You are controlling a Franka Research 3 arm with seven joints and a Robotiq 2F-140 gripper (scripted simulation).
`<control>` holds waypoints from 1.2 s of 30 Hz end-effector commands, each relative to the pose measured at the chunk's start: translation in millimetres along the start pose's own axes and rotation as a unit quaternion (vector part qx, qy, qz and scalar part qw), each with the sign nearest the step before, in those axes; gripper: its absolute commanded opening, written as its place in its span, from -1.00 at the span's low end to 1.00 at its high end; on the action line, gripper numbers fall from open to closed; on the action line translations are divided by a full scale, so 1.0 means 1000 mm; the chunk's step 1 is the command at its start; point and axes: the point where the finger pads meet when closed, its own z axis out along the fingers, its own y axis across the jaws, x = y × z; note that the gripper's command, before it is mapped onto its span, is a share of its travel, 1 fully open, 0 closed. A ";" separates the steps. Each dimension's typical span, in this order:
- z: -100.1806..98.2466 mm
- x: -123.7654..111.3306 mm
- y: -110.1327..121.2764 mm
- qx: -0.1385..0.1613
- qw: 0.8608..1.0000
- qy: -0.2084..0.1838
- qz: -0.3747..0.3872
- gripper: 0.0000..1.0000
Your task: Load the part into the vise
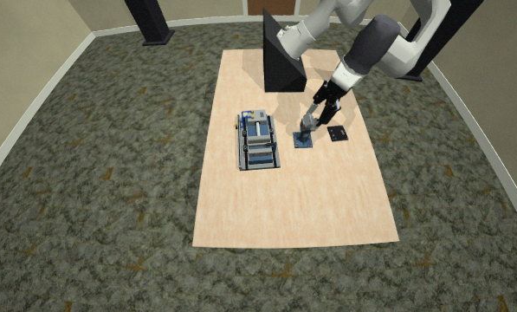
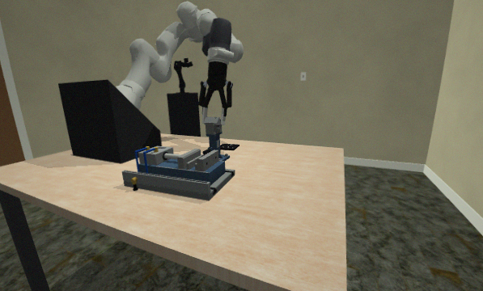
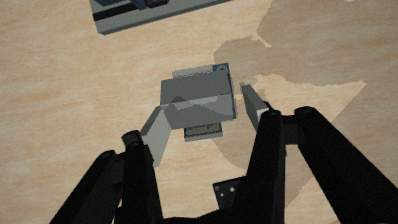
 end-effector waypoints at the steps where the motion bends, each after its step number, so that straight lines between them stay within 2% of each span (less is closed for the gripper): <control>1: -0.002 0.008 -0.004 0.003 0.998 0.044 0.039 0.02; 6: -0.002 0.007 -0.004 0.002 0.996 0.078 0.039 0.02; 8: -0.002 0.007 -0.004 0.002 0.996 0.078 0.039 0.02; 22: -0.001 0.003 -0.005 -0.001 0.988 0.150 0.039 0.02; 36: -0.001 0.001 -0.005 -0.003 0.980 0.194 0.039 0.02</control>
